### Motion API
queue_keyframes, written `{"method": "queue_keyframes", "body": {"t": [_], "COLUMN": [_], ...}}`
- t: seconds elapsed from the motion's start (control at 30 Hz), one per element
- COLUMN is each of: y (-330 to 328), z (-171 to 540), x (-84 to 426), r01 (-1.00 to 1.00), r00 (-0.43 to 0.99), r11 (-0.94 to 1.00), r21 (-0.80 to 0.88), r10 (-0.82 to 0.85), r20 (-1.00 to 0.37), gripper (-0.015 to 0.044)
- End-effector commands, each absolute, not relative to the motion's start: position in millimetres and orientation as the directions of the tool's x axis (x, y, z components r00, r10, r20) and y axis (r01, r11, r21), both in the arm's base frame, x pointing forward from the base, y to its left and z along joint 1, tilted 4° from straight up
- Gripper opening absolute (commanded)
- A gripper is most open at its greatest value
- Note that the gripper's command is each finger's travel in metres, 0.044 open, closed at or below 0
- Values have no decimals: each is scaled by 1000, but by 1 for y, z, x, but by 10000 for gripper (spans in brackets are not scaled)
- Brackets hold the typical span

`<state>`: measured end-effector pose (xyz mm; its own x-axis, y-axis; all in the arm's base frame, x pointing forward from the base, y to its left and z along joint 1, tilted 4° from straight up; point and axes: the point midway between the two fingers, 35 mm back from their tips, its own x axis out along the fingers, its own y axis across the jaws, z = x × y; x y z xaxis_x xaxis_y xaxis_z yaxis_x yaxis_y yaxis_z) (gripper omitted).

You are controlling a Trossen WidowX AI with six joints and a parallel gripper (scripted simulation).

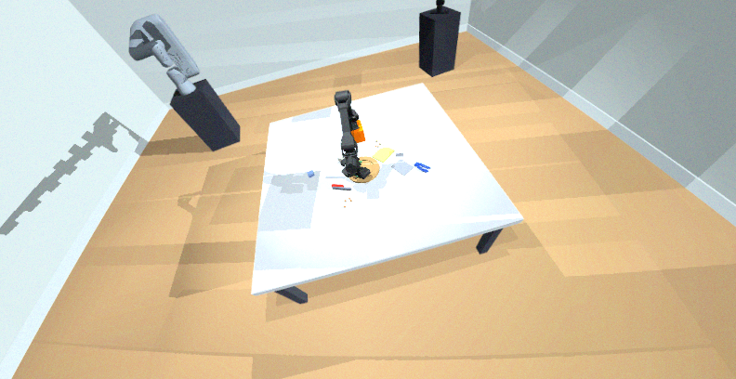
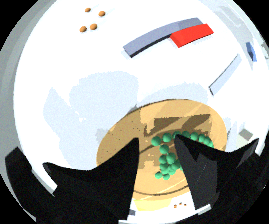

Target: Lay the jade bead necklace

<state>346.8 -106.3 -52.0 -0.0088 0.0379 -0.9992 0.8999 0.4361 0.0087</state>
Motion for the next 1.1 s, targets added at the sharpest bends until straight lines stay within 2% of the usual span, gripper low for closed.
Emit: {"method": "queue_keyframes", "body": {"t": [0.0,0.23,1.07], "y": [-106,-106,-106], "z": [-52,-50,-47], "x": [347,346,346], "r01": [900,900,902], "r00": [-9,-15,-19], "r11": [436,435,432], "r21": [9,4,0], "r10": [38,39,38], "r20": [-999,-999,-999], "gripper": [262,440,440]}}
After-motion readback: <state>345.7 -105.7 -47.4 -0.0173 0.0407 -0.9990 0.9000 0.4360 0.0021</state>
